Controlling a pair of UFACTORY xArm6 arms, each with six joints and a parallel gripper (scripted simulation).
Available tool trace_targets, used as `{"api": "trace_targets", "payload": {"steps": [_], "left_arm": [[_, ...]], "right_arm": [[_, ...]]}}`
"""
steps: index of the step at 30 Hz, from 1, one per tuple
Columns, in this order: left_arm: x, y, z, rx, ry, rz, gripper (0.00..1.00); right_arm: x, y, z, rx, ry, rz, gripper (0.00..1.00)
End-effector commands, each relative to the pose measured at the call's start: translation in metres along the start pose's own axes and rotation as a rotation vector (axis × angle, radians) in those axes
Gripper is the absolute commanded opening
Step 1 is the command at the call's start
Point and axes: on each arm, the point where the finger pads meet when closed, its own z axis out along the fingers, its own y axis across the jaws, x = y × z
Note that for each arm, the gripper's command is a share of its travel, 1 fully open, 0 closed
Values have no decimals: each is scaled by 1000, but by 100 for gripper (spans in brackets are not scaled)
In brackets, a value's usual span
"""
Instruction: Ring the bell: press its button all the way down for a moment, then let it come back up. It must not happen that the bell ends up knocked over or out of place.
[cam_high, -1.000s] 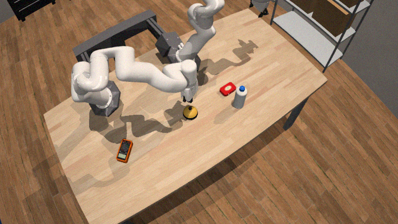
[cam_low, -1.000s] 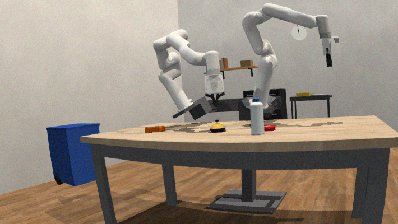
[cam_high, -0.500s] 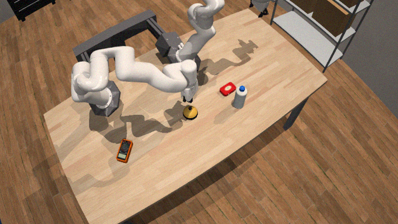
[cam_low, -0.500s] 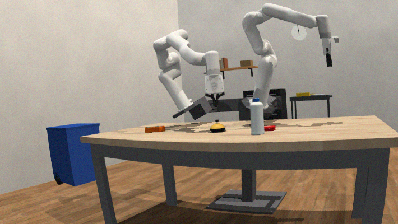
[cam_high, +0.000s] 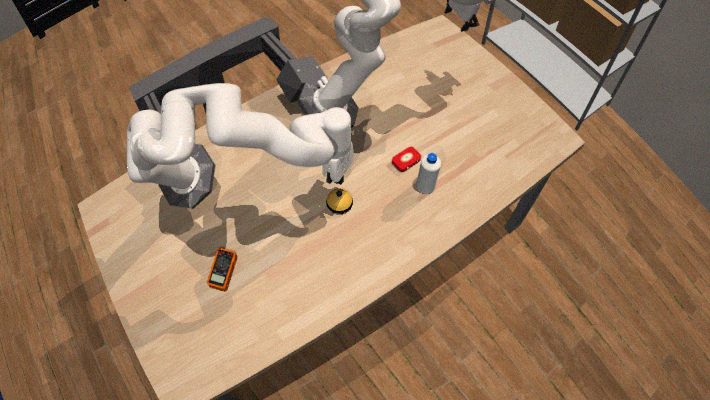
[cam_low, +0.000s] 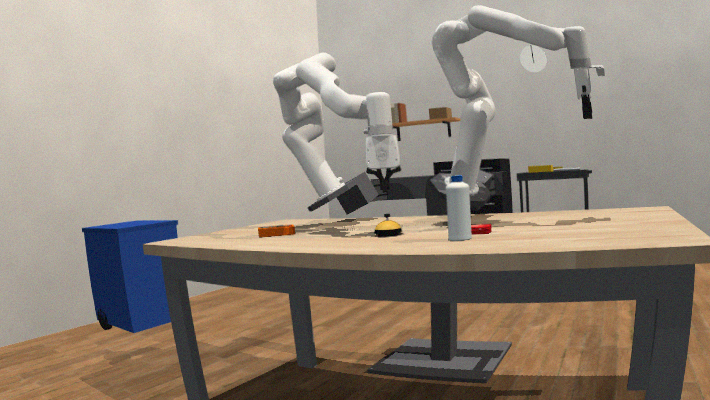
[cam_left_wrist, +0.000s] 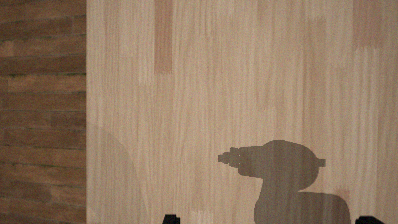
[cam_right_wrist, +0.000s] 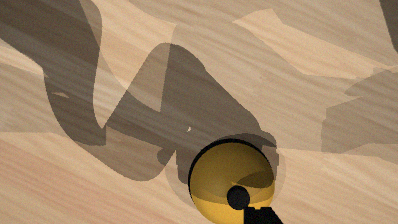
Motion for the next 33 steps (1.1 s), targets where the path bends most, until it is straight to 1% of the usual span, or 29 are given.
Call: {"api": "trace_targets", "payload": {"steps": [1, 8, 23, 33], "left_arm": [[1, 0, -2, 0, 5, 0, 100], [1, 0, -2, 0, 5, 0, 100], [1, 0, -2, 0, 5, 0, 100], [1, 0, -2, 0, 5, 0, 100]], "right_arm": [[-1, 1, 2, -3, -3, 0, 0], [-2, 1, 10, -3, -3, 0, 0], [-3, 1, 39, -2, -3, 0, 0], [-3, 1, 50, -2, -3, 0, 0]]}}
